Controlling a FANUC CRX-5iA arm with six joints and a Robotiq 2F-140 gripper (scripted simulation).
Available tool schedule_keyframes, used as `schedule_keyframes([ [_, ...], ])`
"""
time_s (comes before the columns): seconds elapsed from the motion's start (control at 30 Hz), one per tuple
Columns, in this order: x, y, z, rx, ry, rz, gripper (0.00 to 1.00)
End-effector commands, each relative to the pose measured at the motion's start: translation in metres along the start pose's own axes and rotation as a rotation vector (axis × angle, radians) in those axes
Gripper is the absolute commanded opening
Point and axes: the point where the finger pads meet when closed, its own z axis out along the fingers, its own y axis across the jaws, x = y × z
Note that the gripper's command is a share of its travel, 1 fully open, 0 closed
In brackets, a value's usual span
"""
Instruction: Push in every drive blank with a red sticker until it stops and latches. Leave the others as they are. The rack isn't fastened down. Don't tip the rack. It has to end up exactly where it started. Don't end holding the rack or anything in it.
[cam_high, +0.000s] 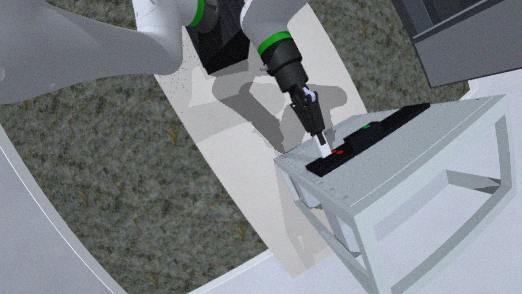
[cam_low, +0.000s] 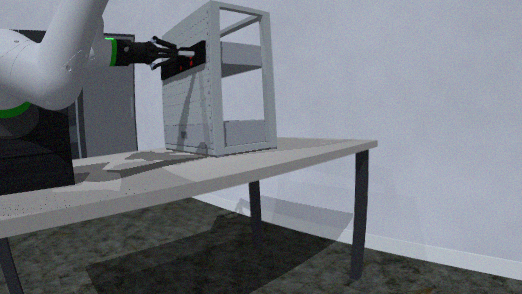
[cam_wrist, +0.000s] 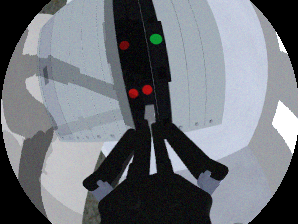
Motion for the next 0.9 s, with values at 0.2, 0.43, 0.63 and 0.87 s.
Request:
schedule_keyframes([
  [0.2,0.000,0.000,-0.051,0.000,0.000,0.000,0.00],
  [0.43,0.000,0.000,-0.068,0.000,0.000,0.000,0.00],
  [0.63,0.000,0.000,-0.070,0.000,0.000,0.000,0.00],
  [0.87,0.000,0.000,-0.070,0.000,0.000,0.000,0.00],
])
